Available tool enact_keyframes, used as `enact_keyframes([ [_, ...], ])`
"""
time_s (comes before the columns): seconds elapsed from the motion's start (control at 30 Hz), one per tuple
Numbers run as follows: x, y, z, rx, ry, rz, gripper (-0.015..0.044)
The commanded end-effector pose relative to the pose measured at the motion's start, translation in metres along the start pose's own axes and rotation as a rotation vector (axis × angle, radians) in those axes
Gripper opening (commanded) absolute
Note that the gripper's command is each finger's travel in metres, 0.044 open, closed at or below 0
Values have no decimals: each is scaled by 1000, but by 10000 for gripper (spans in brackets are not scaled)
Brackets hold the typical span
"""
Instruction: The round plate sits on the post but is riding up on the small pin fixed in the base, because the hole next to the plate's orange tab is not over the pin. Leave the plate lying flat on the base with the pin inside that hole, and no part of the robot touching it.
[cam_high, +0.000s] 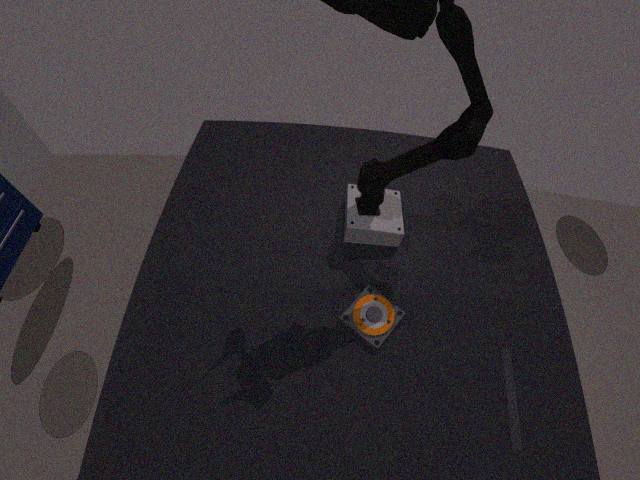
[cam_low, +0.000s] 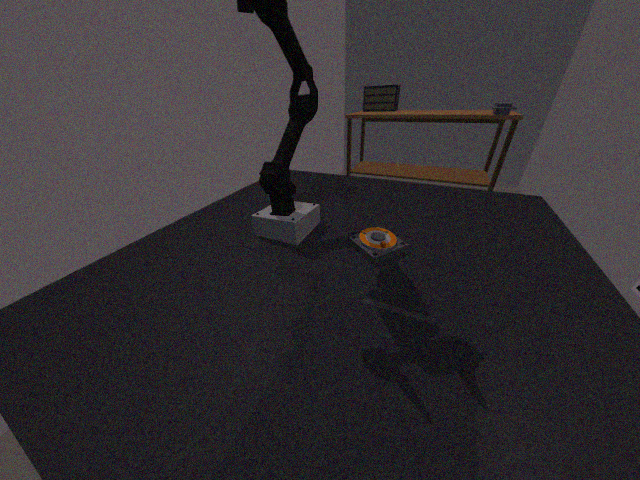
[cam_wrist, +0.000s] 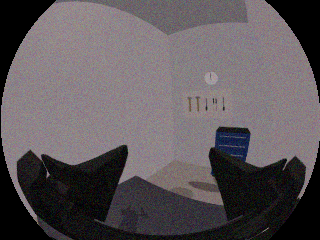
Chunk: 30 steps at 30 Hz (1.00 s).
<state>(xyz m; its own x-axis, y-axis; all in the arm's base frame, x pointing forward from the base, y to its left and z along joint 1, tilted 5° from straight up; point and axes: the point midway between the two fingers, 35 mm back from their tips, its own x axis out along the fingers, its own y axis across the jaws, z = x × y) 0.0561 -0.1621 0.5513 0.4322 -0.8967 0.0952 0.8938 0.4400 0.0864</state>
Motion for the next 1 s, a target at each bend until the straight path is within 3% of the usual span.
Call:
enact_keyframes([
  [0.0, 2, -1, -1, 5, 6, 4, 374],
  [0.23, 79, -10, -70, 127, 254, 148, 190],
  [0.33, 93, -14, -85, 86, 283, 141, 111],
  [0.47, 138, 13, -153, 114, 501, 242, 6],
  [0.7, 166, 77, -256, 66, 813, 382, 0],
  [0.97, 145, 159, -368, -109, 1147, 533, 0],
])
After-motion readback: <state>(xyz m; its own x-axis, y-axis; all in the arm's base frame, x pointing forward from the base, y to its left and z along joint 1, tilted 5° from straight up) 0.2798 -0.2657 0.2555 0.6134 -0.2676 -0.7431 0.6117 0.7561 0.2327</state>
